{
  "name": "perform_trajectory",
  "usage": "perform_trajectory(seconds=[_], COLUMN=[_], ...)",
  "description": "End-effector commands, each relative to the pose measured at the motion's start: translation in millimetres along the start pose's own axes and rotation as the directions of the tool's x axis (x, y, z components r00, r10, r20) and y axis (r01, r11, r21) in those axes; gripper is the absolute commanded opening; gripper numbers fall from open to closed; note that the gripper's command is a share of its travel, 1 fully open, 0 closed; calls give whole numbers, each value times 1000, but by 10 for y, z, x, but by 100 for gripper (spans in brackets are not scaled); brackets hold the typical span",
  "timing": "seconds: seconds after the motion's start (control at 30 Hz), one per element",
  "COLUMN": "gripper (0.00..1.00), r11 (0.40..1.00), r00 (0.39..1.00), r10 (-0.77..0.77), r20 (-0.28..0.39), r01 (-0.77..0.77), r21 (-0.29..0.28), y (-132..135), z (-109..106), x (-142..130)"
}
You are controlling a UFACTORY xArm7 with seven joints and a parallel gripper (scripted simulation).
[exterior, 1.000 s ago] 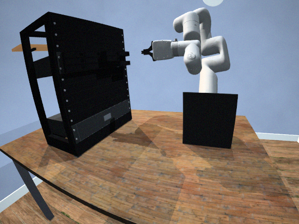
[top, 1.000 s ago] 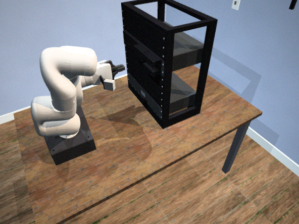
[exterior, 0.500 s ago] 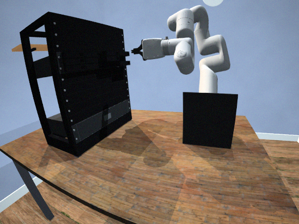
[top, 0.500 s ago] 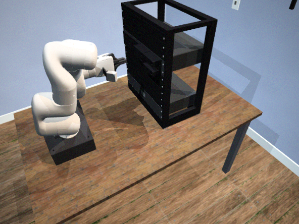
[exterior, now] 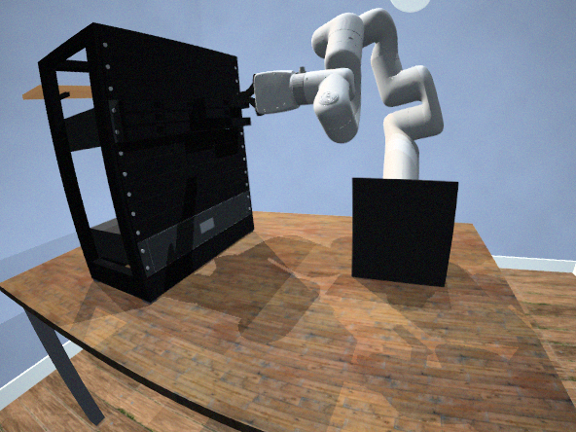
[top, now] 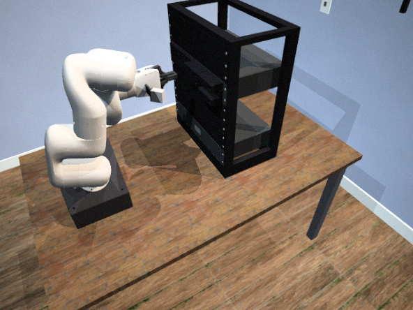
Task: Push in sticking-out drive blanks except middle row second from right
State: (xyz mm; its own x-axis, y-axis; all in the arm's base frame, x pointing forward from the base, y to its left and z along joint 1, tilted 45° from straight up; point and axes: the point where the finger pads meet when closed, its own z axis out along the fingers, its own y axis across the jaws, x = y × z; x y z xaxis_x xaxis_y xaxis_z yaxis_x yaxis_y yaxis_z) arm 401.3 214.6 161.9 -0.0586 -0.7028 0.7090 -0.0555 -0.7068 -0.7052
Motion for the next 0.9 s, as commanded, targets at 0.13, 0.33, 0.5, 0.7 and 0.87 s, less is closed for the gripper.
perform_trajectory(seconds=[0.13,0.33,0.5,0.7,0.87], gripper=[0,0,0,0,0], r11=[1000,1000,1000,1000,1000], r00=[1000,1000,1000,1000,1000], r10=[3,3,3,3,3], r20=[-1,-1,-1,-1,-1], r01=[-3,-3,-3,-3,-3], r21=[2,2,2,2,2], y=[-15,-15,-16,-16,-16], z=[30,283,491,547,547], x=[-19,-19,-19,-19,-19])
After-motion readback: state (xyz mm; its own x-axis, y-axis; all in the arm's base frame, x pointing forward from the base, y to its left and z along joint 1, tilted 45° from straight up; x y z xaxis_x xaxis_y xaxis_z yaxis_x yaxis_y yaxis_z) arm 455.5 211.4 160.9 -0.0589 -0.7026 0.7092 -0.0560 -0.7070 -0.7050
